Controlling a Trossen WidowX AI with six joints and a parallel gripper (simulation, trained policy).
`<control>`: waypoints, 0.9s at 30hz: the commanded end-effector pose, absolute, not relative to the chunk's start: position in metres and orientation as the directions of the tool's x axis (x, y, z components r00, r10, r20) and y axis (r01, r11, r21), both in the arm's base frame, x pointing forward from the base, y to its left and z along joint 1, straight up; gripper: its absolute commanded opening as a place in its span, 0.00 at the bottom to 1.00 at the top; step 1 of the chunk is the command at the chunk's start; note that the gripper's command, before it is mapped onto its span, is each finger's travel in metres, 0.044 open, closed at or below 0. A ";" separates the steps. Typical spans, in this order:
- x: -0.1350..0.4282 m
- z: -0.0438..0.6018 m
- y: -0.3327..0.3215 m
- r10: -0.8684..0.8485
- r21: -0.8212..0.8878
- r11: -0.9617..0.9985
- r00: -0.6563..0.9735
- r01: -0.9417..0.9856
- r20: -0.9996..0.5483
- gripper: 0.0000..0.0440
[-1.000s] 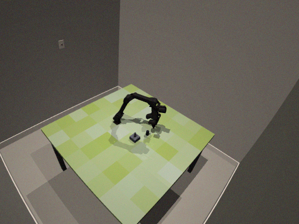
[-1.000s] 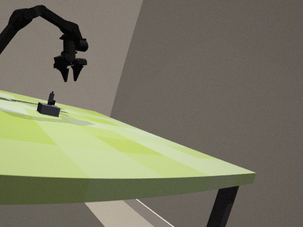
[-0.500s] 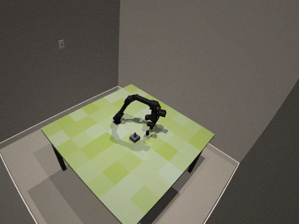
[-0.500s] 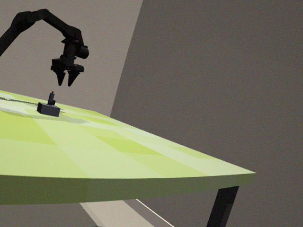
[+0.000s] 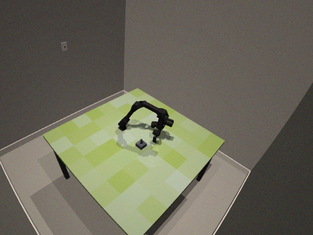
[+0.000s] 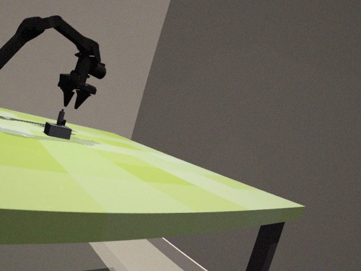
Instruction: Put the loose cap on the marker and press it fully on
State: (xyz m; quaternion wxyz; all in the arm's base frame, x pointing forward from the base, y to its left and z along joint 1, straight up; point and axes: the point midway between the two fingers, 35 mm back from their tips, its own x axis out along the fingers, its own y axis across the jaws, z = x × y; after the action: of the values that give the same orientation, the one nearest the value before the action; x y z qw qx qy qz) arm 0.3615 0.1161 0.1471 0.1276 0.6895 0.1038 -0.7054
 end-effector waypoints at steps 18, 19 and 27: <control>0.346 0.097 0.113 -0.018 -0.041 -0.940 -0.170 0.340 -0.985 0.71; 0.345 0.095 0.113 -0.018 -0.043 -0.939 -0.174 0.342 -0.985 0.70; 0.342 0.074 0.111 -0.021 -0.055 -0.927 -0.199 0.370 -0.980 0.67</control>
State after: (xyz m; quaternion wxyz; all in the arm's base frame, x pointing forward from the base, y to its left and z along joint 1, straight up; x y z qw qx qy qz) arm 0.3458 0.1120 0.0865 0.1246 0.6307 0.1344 -0.7541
